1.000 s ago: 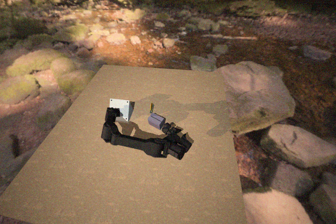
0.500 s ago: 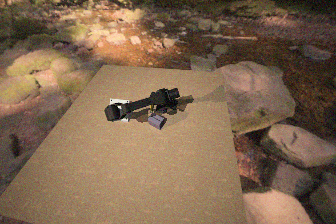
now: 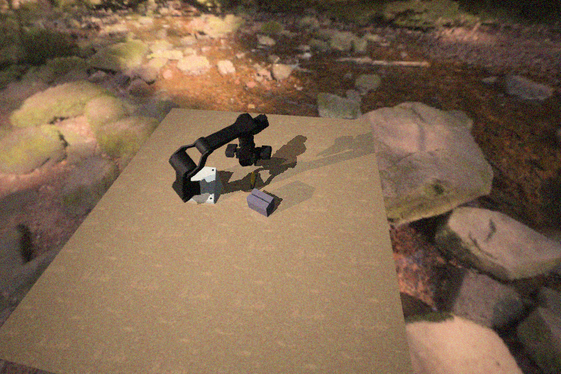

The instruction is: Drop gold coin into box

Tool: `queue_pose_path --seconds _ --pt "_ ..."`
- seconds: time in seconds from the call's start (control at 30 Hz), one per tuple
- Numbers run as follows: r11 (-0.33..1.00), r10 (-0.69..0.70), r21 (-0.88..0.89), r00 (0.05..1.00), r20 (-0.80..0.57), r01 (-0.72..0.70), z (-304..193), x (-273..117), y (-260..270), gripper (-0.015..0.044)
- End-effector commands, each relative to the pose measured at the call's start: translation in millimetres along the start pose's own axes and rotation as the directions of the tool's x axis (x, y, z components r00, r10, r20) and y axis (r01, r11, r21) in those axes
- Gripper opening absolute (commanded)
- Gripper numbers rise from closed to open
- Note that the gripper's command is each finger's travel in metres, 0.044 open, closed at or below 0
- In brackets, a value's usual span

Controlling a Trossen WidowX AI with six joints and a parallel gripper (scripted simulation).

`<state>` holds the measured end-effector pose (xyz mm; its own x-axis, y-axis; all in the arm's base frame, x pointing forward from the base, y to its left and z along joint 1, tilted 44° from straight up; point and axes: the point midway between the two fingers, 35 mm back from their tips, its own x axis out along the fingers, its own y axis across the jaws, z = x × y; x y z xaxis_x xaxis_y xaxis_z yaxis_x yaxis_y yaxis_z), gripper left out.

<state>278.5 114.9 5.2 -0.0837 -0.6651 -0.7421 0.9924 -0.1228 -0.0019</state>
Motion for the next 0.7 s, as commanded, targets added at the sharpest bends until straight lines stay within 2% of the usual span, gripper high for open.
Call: queue_pose_path --seconds 0.0,0.67 --pt "1.0 -0.009 -0.003 1.0 0.016 0.009 3.1 25.5 -2.3 0.0161" --pt "1.0 -0.008 -0.003 1.0 0.017 0.008 3.4 62.3 -3.4 0.0161"
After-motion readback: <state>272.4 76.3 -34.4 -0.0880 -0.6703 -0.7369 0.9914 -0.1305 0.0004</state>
